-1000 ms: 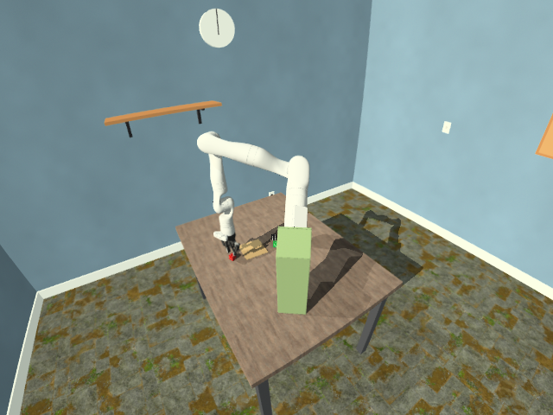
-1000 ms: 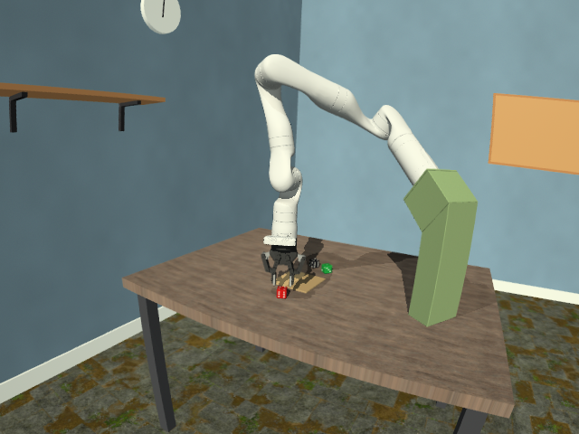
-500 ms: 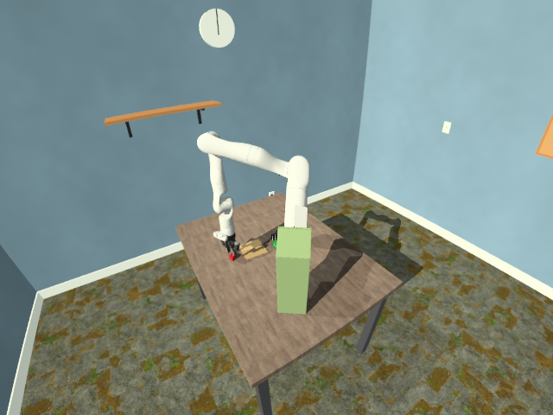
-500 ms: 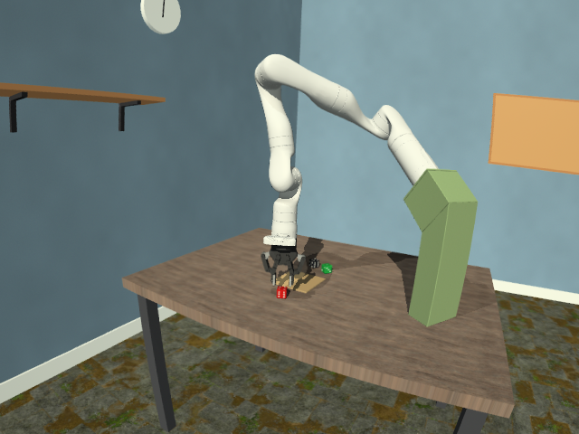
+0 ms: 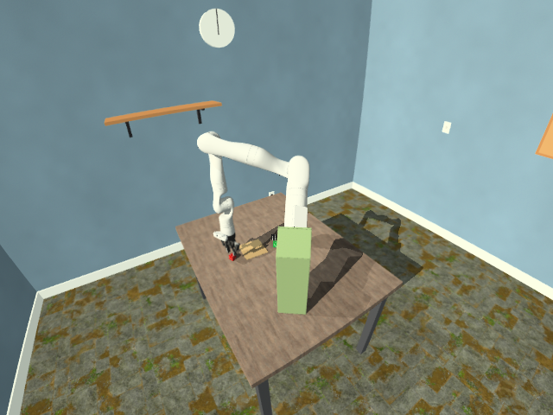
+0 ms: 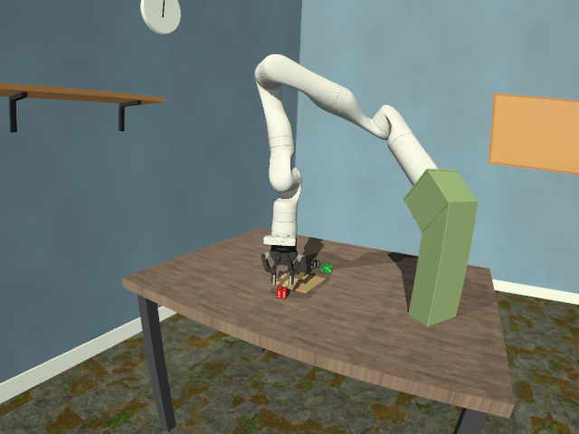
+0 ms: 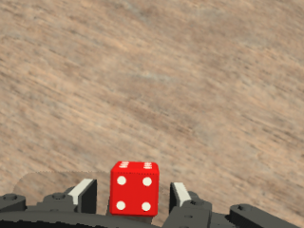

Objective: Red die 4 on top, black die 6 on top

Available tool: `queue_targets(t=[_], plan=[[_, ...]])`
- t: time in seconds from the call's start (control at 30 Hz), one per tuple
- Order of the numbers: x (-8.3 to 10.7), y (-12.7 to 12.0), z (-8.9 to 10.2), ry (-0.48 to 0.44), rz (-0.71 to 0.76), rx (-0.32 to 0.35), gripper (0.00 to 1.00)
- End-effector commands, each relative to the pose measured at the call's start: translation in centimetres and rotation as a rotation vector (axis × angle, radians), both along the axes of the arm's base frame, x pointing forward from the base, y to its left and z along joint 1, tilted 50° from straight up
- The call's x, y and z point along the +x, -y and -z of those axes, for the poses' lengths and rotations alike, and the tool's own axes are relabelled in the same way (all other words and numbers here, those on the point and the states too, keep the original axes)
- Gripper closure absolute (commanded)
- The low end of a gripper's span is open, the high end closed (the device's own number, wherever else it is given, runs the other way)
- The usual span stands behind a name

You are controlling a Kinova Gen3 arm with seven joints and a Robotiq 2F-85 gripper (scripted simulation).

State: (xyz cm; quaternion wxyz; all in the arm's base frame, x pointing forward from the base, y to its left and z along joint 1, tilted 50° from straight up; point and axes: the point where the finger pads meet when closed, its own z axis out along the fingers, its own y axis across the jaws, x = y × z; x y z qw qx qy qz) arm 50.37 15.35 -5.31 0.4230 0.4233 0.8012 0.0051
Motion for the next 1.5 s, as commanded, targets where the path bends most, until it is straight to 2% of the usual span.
queue_targets(t=[0.0, 0.67, 1.47], plan=[[0.0, -0.1, 0.0, 0.000, -0.001, 0.001, 0.54], [0.1, 0.0, 0.1, 0.000, -0.001, 0.001, 0.54], [2.5, 1.2, 2.3, 0.000, -0.001, 0.001, 0.54]])
